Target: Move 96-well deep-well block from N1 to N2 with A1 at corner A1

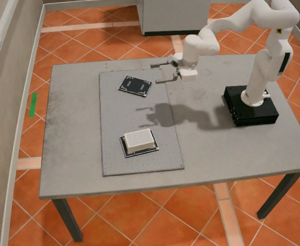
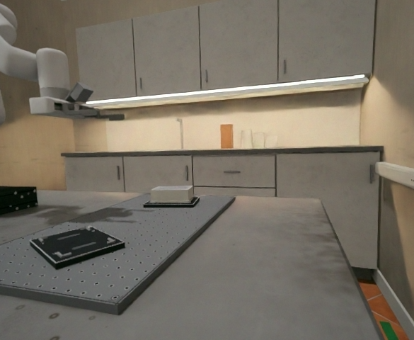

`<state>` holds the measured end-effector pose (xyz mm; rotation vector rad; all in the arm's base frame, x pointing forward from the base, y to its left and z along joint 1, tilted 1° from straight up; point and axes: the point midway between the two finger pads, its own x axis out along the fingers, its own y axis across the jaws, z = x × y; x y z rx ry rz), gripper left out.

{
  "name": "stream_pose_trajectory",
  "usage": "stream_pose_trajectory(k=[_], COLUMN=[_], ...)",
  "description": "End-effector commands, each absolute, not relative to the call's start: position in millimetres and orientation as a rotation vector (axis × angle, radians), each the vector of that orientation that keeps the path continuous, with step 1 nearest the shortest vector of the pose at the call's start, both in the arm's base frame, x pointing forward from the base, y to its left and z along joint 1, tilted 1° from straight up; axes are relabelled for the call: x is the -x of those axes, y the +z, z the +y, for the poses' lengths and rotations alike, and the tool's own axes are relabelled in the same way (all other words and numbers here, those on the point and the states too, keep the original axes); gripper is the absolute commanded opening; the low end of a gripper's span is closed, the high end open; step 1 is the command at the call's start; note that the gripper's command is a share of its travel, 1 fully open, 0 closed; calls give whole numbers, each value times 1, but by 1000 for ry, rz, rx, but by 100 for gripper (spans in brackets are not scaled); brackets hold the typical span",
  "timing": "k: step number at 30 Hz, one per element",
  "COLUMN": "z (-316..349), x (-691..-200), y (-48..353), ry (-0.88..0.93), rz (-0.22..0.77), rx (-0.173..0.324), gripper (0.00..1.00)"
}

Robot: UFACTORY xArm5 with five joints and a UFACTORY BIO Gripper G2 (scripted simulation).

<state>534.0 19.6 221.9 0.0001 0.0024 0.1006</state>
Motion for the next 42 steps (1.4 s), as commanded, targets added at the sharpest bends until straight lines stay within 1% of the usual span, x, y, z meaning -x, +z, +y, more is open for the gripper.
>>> stream_pose_trajectory(k=[1, 5, 20, 22, 37, 42], z=[35, 42, 93, 93, 145, 156], x=[-543, -546, -571, -571, -597, -602], y=[209, 203, 155, 155, 107, 97], ry=[189, 189, 189, 189, 189, 189], rz=[-1, -1, -1, -1, -1, -1], rx=[9, 9, 9, 9, 9, 9], gripper=[37, 37, 37, 37, 37, 37])
